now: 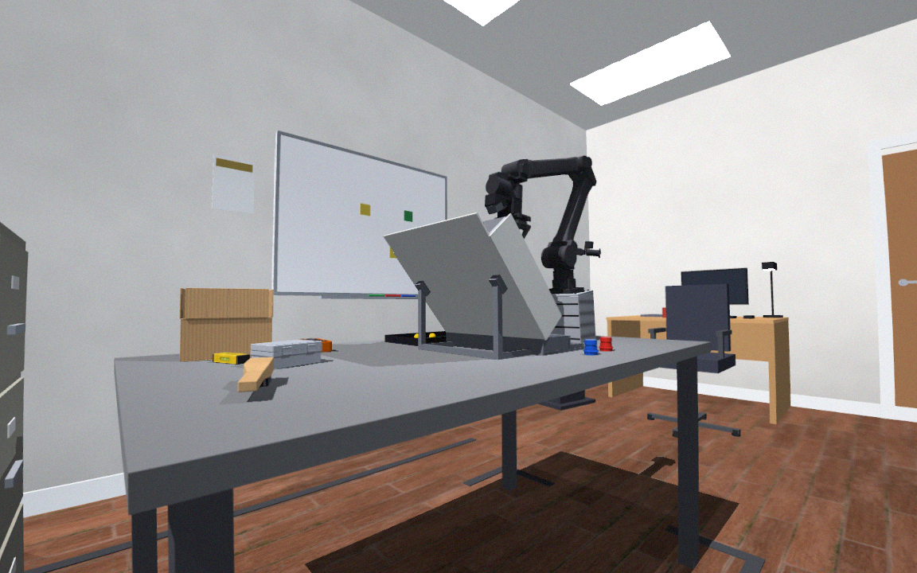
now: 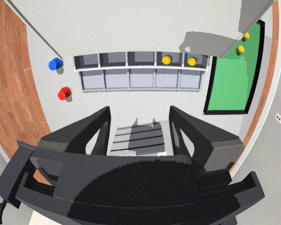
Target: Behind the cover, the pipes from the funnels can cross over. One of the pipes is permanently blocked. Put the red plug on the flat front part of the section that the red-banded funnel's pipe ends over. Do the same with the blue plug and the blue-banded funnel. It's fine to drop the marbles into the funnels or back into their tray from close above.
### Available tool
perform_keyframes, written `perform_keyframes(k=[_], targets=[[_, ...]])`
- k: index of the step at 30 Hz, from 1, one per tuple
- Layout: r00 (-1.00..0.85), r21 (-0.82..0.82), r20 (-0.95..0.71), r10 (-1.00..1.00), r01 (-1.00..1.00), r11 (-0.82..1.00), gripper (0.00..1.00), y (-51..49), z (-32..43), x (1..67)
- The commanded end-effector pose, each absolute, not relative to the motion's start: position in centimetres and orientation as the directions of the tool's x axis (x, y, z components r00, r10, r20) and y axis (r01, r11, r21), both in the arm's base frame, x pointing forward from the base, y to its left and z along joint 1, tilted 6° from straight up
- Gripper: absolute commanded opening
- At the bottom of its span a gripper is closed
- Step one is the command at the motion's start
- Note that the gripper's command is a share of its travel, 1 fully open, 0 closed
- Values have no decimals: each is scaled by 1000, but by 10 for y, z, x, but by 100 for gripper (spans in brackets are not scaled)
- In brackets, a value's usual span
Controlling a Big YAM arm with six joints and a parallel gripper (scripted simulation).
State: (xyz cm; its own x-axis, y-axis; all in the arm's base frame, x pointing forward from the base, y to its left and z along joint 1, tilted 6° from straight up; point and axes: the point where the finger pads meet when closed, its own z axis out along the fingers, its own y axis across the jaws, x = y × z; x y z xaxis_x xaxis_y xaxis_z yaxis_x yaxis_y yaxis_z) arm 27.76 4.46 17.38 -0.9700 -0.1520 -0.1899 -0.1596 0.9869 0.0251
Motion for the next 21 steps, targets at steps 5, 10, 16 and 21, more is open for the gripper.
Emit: perform_keyframes(k=[5, 10, 16, 21], targets=[[-973, 22, -167, -160, -166, 986, 59, 41, 170, 267], [-976, 22, -150, -161, -166, 986, 59, 40, 165, 262], [-978, 22, -130, -161, -165, 986, 59, 40, 160, 256], [-978, 25, -139, -156, -161, 987, 59, 42, 162, 262]])
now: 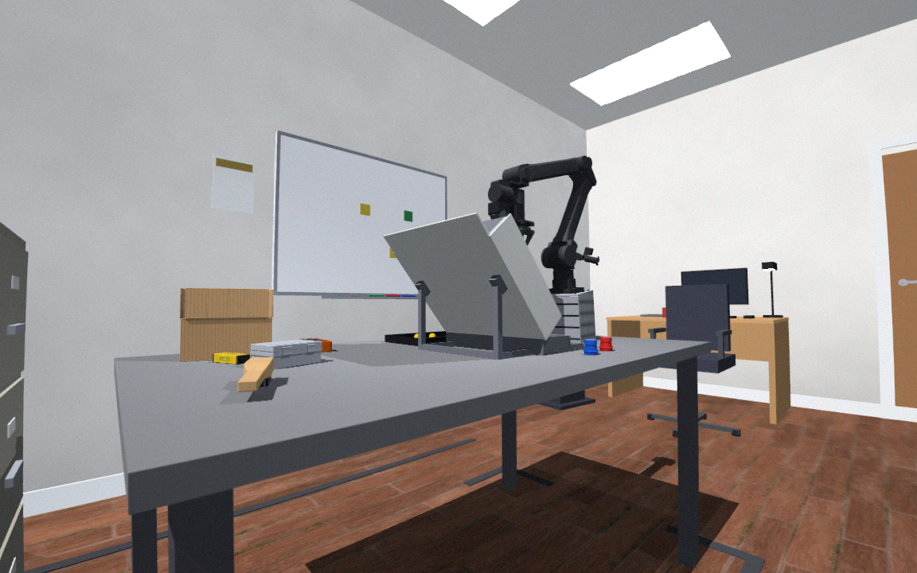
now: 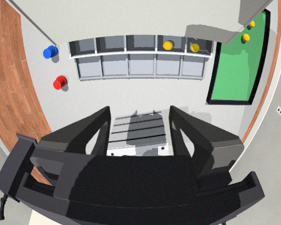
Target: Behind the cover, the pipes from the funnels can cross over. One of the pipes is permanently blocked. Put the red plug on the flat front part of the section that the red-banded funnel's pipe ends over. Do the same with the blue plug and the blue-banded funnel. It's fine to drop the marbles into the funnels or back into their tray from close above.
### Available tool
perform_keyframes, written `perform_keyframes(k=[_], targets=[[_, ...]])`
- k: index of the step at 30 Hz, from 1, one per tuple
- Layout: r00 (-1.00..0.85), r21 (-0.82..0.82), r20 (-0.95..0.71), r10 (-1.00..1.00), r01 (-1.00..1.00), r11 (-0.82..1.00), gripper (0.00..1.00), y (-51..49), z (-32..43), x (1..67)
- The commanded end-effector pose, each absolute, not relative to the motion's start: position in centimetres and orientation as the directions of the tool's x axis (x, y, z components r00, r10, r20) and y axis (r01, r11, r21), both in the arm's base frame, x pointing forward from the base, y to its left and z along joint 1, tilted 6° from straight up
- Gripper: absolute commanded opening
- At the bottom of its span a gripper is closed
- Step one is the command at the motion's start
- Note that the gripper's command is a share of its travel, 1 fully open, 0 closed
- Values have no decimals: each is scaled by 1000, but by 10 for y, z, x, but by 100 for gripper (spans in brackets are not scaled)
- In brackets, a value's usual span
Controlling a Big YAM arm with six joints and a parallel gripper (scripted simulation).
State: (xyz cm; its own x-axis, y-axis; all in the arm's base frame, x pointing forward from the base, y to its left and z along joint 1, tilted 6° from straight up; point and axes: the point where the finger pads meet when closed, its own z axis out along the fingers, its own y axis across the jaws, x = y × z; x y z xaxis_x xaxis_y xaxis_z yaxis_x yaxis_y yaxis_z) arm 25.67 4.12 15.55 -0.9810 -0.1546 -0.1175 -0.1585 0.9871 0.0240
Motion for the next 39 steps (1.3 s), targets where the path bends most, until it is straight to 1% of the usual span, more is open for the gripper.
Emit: perform_keyframes(k=[1, 31, 32, 39], targets=[[-978, 25, -139, -156, -161, 987, 59, 42, 162, 262], [-979, 25, -132, -156, -160, 987, 59, 42, 160, 260], [-979, 25, -132, -156, -160, 987, 80, 42, 160, 260], [-979, 25, -132, -156, -160, 987, 80, 42, 160, 260]])
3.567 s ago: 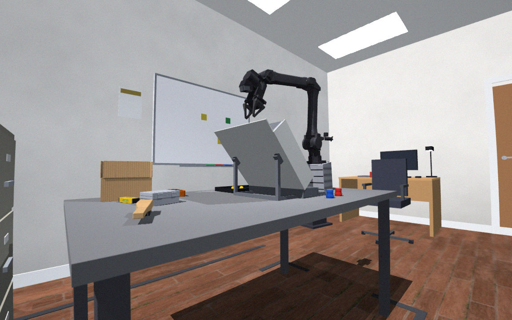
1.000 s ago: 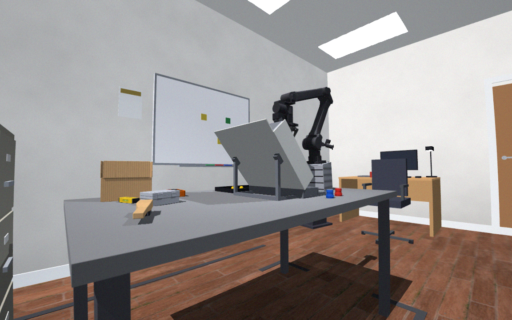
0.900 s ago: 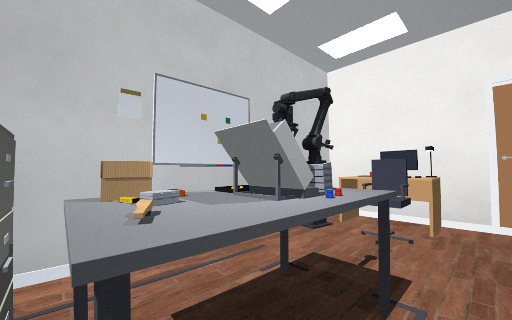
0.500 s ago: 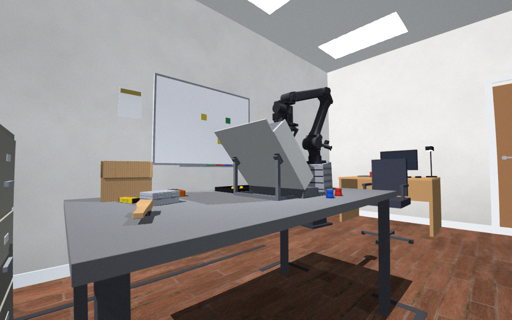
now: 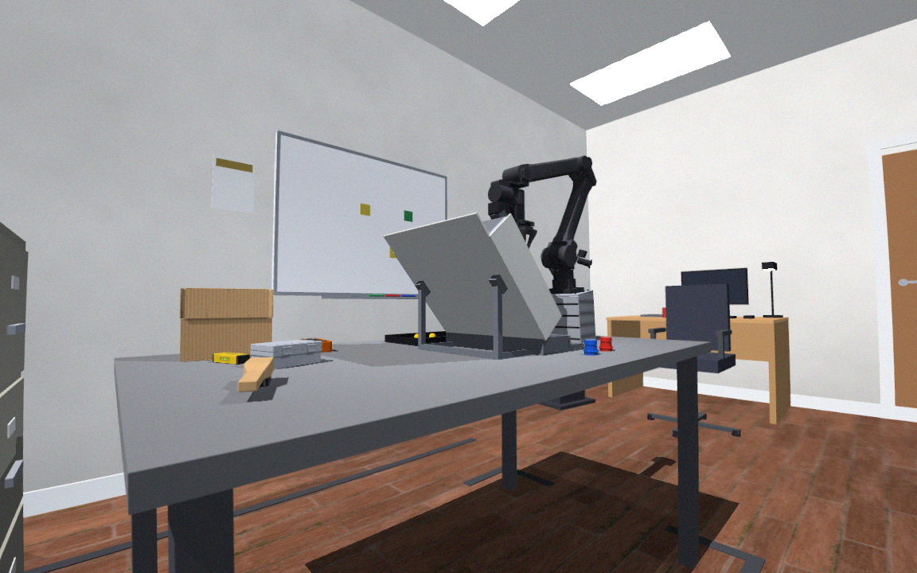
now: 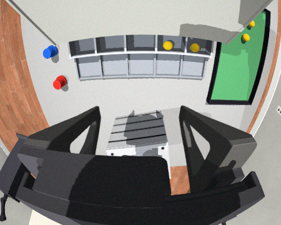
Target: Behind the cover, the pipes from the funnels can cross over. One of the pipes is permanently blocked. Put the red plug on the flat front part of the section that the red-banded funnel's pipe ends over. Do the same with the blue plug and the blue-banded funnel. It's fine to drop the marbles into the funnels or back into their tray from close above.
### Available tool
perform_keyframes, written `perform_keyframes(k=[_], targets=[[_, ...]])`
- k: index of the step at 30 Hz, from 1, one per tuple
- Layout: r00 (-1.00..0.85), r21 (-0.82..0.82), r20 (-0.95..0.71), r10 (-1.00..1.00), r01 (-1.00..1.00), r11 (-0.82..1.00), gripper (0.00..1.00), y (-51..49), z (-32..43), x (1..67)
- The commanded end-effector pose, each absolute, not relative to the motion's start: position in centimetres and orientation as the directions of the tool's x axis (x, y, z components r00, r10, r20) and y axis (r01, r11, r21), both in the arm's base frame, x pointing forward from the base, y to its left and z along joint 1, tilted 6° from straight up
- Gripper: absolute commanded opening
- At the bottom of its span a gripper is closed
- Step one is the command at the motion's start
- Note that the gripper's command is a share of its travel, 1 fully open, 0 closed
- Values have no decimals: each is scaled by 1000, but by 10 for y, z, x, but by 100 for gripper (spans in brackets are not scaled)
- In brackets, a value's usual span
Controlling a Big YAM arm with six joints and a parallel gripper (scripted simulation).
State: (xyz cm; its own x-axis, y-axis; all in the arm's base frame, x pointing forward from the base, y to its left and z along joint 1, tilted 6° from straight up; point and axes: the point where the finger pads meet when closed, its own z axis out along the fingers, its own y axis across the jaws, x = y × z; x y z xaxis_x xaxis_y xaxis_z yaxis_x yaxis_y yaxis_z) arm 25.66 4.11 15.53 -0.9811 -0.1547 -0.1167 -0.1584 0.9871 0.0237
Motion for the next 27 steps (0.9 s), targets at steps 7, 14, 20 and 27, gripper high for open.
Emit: perform_keyframes(k=[7, 14, 20, 27], targets=[[-979, 25, -132, -156, -160, 987, 80, 42, 160, 260], [-979, 25, -132, -156, -160, 987, 80, 42, 160, 260], [-979, 25, -132, -156, -160, 987, 80, 42, 160, 260], [-979, 25, -131, -156, -161, 987, 80, 34, 155, 261]])
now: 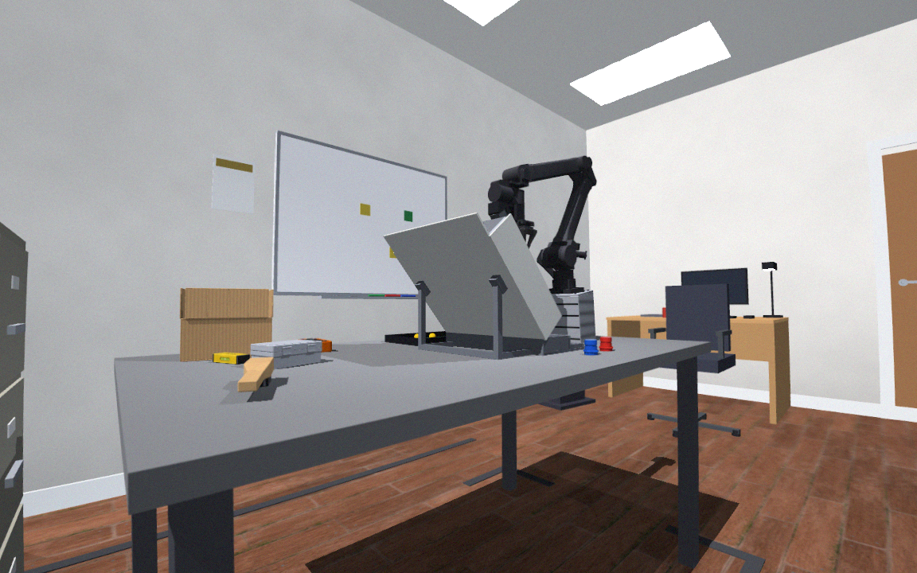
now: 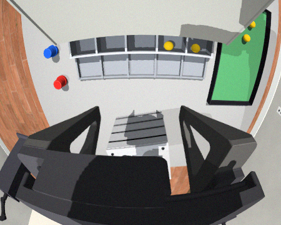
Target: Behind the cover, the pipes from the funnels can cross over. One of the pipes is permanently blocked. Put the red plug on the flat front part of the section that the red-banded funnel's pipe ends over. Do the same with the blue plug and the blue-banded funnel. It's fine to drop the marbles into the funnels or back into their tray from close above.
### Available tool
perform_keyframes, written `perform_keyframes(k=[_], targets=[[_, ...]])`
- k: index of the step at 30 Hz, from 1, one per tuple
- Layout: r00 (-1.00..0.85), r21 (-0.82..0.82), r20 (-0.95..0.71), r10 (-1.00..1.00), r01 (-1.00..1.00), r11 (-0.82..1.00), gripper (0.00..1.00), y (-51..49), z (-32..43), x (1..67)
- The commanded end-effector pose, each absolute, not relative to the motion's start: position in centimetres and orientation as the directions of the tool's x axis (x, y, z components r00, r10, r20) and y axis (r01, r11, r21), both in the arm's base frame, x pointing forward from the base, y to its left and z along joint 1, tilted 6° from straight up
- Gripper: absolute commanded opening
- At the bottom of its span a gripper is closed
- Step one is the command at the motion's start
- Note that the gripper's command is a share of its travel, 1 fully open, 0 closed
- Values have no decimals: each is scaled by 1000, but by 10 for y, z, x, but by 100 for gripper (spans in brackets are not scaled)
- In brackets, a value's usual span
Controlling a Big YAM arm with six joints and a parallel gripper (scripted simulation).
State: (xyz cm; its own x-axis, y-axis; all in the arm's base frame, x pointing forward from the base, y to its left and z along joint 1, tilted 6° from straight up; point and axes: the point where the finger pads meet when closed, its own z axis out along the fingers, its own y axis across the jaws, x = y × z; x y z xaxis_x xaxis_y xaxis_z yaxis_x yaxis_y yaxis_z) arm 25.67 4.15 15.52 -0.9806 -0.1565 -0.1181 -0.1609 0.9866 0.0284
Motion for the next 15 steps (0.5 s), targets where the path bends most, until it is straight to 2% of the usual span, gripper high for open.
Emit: perform_keyframes(k=[1, 15], targets=[[-979, 25, -131, -156, -161, 987, 80, 25, 149, 263], [-979, 23, -127, -161, -165, 986, 80, -82, 78, 279]])
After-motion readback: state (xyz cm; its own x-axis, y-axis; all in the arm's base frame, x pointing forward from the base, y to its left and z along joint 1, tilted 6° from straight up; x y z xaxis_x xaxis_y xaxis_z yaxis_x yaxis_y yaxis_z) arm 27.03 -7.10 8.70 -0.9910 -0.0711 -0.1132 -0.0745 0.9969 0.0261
